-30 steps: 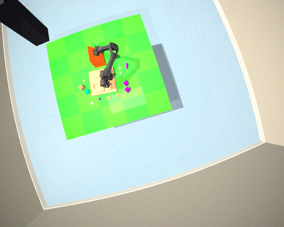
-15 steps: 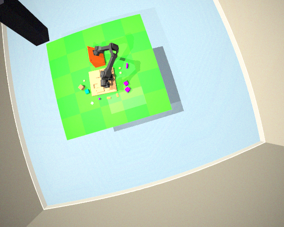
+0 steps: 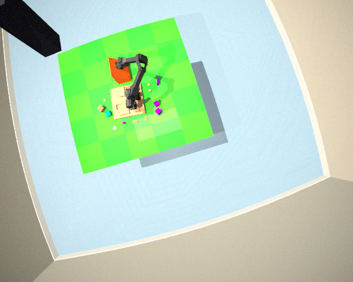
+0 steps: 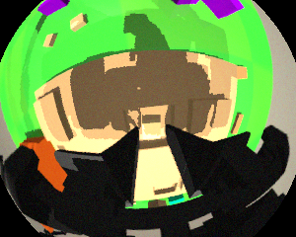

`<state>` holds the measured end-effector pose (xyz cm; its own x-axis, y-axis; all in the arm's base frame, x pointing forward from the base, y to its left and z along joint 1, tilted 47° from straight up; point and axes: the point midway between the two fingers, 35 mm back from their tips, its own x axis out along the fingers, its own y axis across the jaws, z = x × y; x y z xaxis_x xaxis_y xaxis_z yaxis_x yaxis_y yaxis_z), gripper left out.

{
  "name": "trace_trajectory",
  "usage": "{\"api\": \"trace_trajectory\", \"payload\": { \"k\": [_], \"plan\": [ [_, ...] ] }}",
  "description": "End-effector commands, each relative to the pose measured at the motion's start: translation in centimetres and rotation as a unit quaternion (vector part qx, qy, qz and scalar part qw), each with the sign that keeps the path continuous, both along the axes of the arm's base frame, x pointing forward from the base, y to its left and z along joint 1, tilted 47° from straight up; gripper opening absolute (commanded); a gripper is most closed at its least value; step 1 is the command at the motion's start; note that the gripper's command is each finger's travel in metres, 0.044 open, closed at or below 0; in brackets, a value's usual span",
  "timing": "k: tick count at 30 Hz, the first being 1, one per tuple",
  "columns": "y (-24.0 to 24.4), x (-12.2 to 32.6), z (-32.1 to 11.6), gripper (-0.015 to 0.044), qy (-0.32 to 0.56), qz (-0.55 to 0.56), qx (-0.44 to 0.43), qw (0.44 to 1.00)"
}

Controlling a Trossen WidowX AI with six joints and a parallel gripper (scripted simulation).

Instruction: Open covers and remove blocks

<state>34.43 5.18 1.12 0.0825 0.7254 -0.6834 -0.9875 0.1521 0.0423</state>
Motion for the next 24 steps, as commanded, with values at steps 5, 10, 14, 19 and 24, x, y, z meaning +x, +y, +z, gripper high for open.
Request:
{"api": "trace_trajectory", "payload": {
  "k": [5,10,14,19,24],
  "plan": [
    [0.0,0.0,0.0,0.0117,0.0,0.0,0.0,1.0],
    [0.0,0.0,0.0,0.0084,0.0,0.0,0.0,1.0],
    [0.0,0.0,0.0,0.008,0.0,0.0,0.0,1.0],
    [-0.4,0.0,0.3,0.008,0.001,0.0,0.0,1.0],
    [-0.9,-0.1,0.7,0.008,0.002,0.0,0.0,1.0]
  ]
}}
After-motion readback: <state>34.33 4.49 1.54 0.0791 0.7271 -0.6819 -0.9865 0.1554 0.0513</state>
